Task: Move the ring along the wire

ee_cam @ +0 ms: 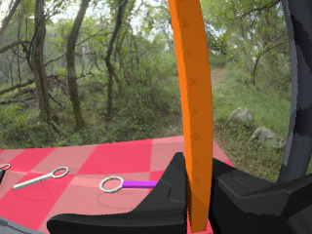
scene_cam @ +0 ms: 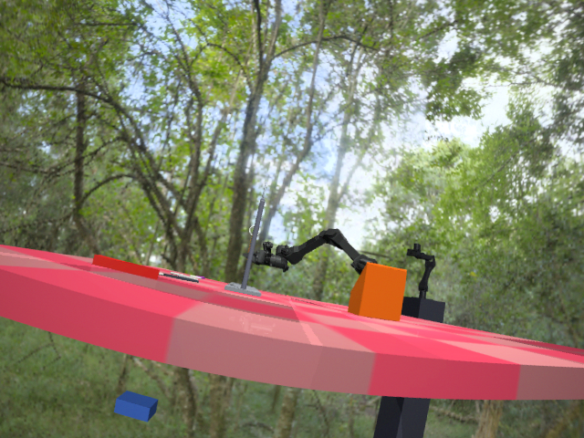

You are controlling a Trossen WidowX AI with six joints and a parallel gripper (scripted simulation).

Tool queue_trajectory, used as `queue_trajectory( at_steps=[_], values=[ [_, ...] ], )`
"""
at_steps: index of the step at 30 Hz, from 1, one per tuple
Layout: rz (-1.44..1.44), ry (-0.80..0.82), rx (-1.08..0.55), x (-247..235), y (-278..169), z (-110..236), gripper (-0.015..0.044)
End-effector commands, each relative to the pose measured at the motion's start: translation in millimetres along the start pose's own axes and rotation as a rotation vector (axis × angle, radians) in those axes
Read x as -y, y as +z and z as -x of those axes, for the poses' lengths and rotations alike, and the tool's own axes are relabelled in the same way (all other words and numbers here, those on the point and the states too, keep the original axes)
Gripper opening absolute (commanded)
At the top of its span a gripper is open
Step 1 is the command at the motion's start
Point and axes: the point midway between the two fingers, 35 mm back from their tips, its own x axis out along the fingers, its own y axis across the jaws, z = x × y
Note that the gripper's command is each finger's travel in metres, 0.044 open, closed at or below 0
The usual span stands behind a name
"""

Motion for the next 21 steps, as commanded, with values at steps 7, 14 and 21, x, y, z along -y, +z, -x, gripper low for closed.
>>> queue_trajectory(
  at_steps=[7, 14, 21],
  values=[
    [0.002, -0.005, 0.000, 1.3, 3.5, 1.2, -0.0150],
    [0.002, -0.005, 0.000, 1.3, 3.5, 1.2, -0.0150],
    [0.002, -0.005, 0.000, -2.2, 3.4, 1.2, -0.0150]
  ],
)
